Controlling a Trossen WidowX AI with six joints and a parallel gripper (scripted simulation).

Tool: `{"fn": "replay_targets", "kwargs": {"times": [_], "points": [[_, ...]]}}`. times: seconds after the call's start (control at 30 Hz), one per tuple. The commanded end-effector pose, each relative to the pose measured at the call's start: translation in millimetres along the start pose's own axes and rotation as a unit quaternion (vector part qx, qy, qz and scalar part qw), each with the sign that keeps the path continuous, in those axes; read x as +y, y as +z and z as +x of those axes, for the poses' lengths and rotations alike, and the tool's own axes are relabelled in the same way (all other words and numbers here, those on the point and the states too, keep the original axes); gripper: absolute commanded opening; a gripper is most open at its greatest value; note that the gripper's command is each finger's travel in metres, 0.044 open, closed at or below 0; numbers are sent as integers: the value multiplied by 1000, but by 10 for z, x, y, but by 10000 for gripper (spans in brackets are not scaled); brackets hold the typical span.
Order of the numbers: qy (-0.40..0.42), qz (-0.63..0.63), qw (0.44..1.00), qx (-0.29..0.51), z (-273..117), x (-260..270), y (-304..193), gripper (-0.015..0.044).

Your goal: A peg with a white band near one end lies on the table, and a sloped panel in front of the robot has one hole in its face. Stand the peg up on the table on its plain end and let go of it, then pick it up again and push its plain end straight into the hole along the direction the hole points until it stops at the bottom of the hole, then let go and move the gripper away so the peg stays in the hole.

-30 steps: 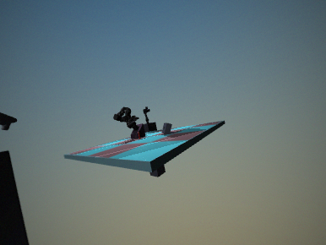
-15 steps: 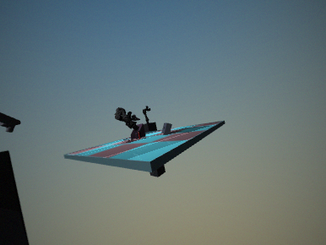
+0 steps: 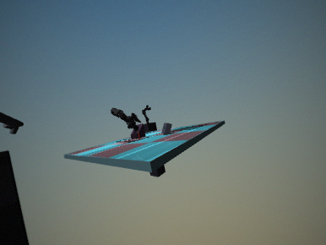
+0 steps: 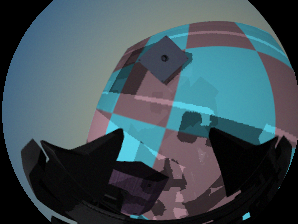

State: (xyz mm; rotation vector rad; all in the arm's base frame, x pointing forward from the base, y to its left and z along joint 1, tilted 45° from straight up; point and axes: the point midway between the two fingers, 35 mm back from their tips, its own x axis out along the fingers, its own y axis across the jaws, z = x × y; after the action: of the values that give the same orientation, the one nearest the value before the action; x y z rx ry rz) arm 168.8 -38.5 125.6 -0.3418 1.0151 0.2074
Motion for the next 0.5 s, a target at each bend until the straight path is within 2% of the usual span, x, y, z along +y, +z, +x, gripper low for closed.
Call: {"fn": "replay_targets", "kwargs": {"times": [0.0, 0.47], "points": [[-4, 17, 997, 70, 45, -29, -65, 440], [-91, 11, 960, 263, 109, -171, -157, 440]]}}
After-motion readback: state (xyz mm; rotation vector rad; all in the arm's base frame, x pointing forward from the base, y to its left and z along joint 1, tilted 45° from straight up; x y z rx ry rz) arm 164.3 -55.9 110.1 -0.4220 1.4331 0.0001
